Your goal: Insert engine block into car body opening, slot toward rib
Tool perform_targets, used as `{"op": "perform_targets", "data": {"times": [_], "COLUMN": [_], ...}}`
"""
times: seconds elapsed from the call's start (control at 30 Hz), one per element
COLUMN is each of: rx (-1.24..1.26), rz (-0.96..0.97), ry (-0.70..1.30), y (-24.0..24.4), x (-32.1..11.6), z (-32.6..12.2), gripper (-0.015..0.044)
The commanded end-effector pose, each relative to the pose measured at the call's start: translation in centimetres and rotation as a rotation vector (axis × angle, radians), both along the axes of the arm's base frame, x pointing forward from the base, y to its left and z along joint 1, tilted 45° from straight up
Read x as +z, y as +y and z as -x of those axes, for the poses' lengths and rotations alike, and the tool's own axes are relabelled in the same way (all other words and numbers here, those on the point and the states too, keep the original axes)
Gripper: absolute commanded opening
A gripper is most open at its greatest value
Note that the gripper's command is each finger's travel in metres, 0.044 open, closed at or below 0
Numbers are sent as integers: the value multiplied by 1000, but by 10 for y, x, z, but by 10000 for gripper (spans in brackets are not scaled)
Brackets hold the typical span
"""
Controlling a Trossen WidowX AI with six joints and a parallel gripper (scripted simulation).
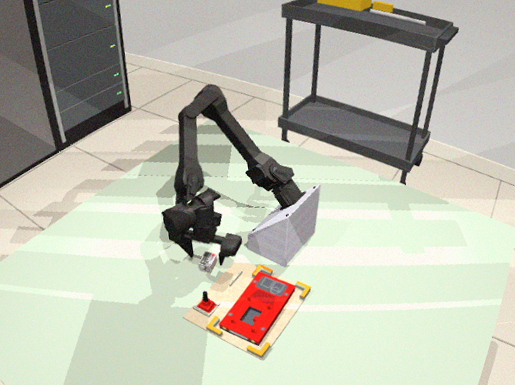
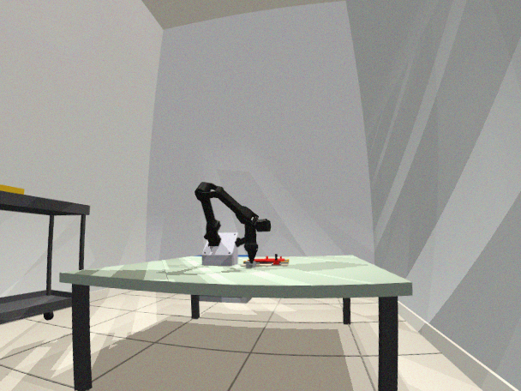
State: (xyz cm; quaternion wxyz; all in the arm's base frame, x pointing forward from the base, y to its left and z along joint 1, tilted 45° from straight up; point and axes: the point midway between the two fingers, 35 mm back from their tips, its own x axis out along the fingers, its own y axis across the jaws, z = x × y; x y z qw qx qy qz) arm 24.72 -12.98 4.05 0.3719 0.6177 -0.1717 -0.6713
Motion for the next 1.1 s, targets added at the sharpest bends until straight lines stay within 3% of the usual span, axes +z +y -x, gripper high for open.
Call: {"op": "perform_targets", "data": {"times": [0.0,0.23,0.5,0.63,1.07], "rx": [3,3,3,4,10], "rz": [-3,-3,-3,-6,-31], "ry": [17,17,17,15,-2], "y": [-1,-1,-1,3,33], "x": [-5,-5,-5,-2,25], "z": [2,2,2,1,-1], "gripper": [335,151,98,0,0]}}
